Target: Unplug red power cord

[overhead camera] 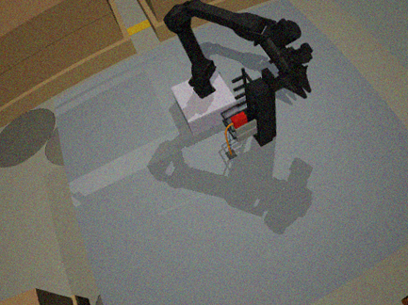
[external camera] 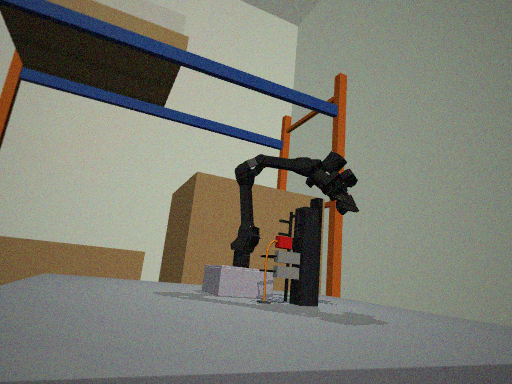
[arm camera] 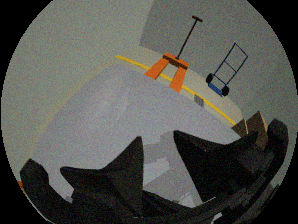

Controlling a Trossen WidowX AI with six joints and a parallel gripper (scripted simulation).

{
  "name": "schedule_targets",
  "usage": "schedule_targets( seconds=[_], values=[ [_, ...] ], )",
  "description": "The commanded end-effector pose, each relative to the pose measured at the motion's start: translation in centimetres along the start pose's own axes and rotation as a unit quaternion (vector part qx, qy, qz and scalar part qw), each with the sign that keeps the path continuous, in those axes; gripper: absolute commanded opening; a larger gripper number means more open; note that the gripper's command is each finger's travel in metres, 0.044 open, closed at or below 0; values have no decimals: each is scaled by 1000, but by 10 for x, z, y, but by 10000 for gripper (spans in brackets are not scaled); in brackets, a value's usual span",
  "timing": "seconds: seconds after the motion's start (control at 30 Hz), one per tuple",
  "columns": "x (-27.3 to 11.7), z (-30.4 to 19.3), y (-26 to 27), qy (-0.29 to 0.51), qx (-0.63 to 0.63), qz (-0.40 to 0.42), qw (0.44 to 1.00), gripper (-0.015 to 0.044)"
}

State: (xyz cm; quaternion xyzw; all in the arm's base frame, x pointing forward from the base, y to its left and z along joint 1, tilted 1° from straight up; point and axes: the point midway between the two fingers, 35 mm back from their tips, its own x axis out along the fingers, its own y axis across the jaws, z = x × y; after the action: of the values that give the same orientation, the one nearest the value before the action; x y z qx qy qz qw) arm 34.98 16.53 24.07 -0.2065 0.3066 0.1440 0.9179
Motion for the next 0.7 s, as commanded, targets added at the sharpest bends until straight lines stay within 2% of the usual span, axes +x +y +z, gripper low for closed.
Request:
schedule_targets(
  seconds=[0.0,0.17,0.33,0.47,0.57,0.67],
  values=[
    [4,-1,-45,11,131,-50,990,160],
    [9,-39,-80,67,242,-84,964,160],
    [7,-99,-116,147,414,-130,889,160],
    [3,-126,-125,181,496,-154,835,160],
    [-5,-157,-128,226,595,-180,750,160],
    [-20,-190,-128,271,700,-219,623,160]
  ],
)
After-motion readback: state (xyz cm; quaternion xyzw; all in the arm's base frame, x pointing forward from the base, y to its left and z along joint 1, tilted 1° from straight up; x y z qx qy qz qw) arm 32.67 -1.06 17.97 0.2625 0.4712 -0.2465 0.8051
